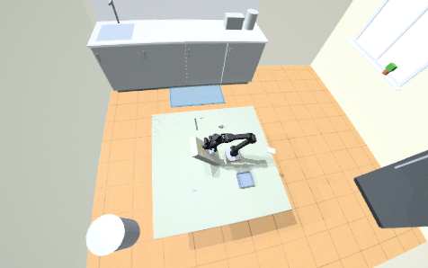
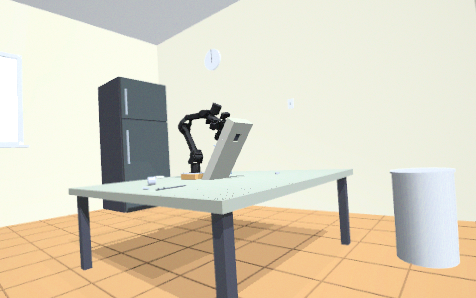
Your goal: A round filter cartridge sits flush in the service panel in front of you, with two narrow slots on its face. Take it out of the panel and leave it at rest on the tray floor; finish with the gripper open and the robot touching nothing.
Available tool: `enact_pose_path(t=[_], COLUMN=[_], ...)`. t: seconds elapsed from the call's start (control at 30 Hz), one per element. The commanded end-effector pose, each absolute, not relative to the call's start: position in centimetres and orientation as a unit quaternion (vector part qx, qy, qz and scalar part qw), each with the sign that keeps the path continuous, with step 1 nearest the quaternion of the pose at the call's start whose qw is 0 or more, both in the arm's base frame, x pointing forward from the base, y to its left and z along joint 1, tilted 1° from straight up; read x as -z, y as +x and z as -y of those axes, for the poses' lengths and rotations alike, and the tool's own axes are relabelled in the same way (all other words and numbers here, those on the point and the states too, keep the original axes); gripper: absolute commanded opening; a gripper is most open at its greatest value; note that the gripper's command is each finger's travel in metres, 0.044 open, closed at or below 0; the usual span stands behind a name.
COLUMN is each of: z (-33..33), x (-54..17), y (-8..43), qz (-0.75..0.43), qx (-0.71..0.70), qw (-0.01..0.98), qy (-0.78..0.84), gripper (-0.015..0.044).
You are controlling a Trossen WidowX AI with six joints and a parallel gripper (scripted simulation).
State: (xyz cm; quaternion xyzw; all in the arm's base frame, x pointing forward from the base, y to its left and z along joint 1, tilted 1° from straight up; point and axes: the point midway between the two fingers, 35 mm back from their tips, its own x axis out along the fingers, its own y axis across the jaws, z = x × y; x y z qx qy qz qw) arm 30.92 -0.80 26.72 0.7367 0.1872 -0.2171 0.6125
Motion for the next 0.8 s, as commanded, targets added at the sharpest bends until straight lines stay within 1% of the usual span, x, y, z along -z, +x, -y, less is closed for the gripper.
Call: enact_pose_path(t=[0.0,0.77], z=[0.84,0.83], x=[-26.63,-26.02], y=[31.08,32.02], qz=[-0.186,-0.185], qx=[0.218,0.217], qw=[0.612,0.612], qy=[0.737,0.738], gripper=[0.0109,0.0109])
